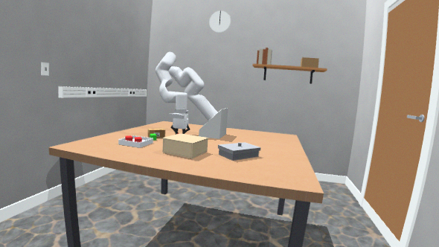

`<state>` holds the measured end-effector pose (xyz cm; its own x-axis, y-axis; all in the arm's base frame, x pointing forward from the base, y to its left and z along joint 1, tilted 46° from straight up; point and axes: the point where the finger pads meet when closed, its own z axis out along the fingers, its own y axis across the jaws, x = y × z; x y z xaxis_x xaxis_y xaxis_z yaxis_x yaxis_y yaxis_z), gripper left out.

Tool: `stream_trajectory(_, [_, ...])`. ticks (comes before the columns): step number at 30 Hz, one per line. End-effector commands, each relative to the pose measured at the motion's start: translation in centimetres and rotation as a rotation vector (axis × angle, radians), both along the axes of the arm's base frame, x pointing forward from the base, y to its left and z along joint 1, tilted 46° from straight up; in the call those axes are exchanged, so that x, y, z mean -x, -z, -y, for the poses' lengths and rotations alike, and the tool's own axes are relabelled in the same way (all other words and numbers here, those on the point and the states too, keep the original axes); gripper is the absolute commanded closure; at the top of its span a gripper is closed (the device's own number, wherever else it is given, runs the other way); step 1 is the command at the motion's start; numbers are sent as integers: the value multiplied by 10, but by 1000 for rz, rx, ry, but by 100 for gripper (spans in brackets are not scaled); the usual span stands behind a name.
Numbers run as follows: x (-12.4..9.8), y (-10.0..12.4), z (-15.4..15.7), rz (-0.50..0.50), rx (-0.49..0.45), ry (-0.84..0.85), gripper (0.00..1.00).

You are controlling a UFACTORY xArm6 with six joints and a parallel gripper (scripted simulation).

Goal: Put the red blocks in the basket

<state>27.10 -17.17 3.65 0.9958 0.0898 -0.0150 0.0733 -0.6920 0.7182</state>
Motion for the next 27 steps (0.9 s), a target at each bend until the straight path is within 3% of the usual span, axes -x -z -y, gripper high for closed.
stream_trajectory(1, [-1,-3,-2,2,0,-1,100])
stream_trajectory(13, [0,-18,-18,2,0,-1,100])
stream_trajectory(27, [4,-60,-61,2,0,-1,100])
